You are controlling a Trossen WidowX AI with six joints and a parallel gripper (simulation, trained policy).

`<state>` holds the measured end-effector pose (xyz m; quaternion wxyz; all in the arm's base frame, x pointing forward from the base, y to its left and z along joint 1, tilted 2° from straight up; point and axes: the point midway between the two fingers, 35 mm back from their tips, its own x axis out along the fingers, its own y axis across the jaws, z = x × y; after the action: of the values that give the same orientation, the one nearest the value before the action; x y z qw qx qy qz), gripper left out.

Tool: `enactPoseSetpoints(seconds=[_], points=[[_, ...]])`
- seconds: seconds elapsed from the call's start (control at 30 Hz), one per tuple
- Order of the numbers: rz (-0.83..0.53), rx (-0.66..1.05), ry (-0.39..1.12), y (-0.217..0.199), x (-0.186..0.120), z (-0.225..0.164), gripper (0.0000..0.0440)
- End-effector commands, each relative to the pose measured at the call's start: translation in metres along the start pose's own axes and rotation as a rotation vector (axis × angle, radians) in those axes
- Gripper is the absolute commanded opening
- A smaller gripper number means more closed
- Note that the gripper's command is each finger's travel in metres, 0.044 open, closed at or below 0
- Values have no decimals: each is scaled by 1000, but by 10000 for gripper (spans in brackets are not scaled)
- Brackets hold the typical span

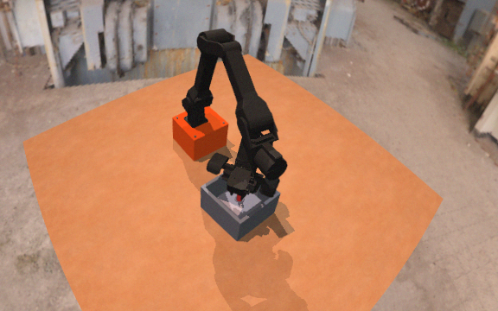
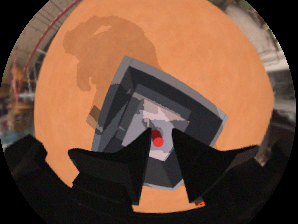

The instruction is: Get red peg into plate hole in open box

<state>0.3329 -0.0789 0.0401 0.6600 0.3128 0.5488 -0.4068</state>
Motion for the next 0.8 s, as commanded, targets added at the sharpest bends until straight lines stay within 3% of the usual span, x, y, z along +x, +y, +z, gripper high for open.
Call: enactPoseSetpoints(seconds=[0.0, 0.4, 0.77], points=[[3, -8, 1, 5, 6, 8, 178], [51, -6, -56, 24, 9, 46, 440], [113, 33, -155, 33, 0, 85, 440]])
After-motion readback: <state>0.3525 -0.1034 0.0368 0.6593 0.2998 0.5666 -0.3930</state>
